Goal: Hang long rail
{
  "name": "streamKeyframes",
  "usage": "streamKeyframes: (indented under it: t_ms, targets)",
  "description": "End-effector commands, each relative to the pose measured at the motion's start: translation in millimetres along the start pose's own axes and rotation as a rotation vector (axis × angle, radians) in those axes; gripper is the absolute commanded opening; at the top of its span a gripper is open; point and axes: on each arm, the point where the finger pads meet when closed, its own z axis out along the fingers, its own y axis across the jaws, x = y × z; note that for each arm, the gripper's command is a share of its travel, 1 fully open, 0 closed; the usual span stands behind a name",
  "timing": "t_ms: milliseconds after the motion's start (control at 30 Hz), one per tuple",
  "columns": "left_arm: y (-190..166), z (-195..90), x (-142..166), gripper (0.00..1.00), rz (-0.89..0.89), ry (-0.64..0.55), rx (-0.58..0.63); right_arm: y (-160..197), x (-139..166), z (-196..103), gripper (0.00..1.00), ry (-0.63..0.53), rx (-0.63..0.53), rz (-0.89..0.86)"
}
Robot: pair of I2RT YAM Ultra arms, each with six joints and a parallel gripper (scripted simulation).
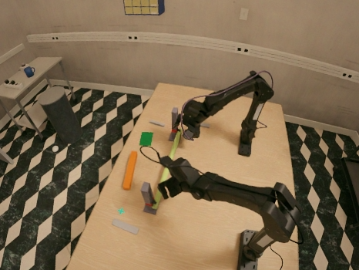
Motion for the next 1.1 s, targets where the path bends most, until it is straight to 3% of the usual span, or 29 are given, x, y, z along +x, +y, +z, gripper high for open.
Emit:
streamKeyframes:
  t_ms: [0,100,367,1067]
  targets:
    - [5,-15,-14,1.0,-0.181,-0.121,0.017,2,-1,-1,1.0,0.0,-0.006,-0.002]
    - [24,-20,-13,1.0,-0.226,-0.162,-0.038,2,-1,-1,1.0,0.0,-0.006,-0.002]
    - [82,2,27,1.0,-0.295,-0.098,-0.174,2,-1,-1,1.0,0.0,-0.006,-0.002]
    - [79,4,33,1.0,-0.298,-0.077,-0.157,2,-1,-1,1.0,0.0,-0.006,-0.002]
